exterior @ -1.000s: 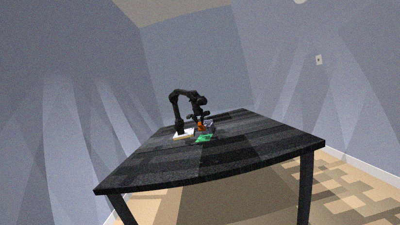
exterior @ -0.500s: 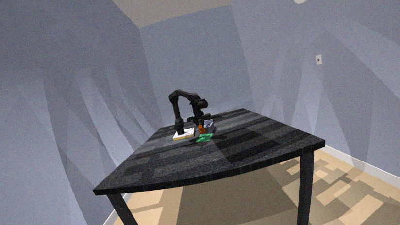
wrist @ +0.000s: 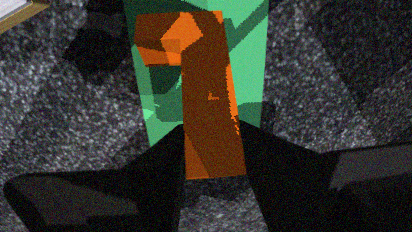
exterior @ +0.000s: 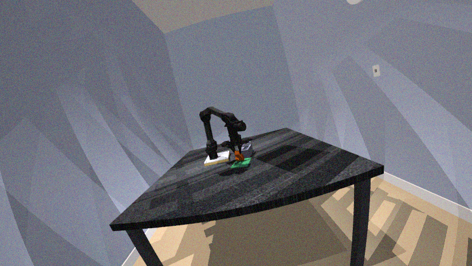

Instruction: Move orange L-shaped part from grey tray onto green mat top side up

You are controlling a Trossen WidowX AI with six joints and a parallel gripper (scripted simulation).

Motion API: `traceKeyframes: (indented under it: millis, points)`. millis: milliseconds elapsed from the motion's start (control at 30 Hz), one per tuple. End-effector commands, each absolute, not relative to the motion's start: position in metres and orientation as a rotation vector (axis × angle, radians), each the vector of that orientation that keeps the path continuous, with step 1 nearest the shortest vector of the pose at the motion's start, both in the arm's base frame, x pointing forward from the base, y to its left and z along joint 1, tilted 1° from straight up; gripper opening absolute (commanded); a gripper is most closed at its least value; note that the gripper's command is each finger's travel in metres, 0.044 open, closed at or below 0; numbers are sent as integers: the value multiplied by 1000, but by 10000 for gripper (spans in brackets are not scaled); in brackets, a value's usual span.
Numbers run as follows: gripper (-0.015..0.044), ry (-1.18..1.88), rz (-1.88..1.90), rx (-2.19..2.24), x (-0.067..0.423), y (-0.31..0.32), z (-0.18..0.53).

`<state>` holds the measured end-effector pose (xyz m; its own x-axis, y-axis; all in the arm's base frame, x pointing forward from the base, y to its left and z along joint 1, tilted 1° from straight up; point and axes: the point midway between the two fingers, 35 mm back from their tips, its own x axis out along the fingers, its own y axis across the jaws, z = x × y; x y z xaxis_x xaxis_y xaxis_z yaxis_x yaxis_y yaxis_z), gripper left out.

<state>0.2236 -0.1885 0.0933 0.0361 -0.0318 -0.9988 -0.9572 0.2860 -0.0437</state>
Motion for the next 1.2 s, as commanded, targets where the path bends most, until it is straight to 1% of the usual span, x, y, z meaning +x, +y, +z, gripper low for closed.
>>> traceKeyframes:
  millis: [0, 467, 800, 967, 1100, 1167]
  points:
    - [0, 1321, 958, -1030, 223, -188, 91]
    - [0, 1323, 955, -1027, 223, -188, 91]
    - [263, 1323, 955, -1027, 223, -188, 93]
    - [394, 1322, 956, -1029, 225, -190, 131]
    - [400, 1321, 958, -1030, 222, -187, 173]
    - [400, 1321, 958, -1030, 220, -186, 180]
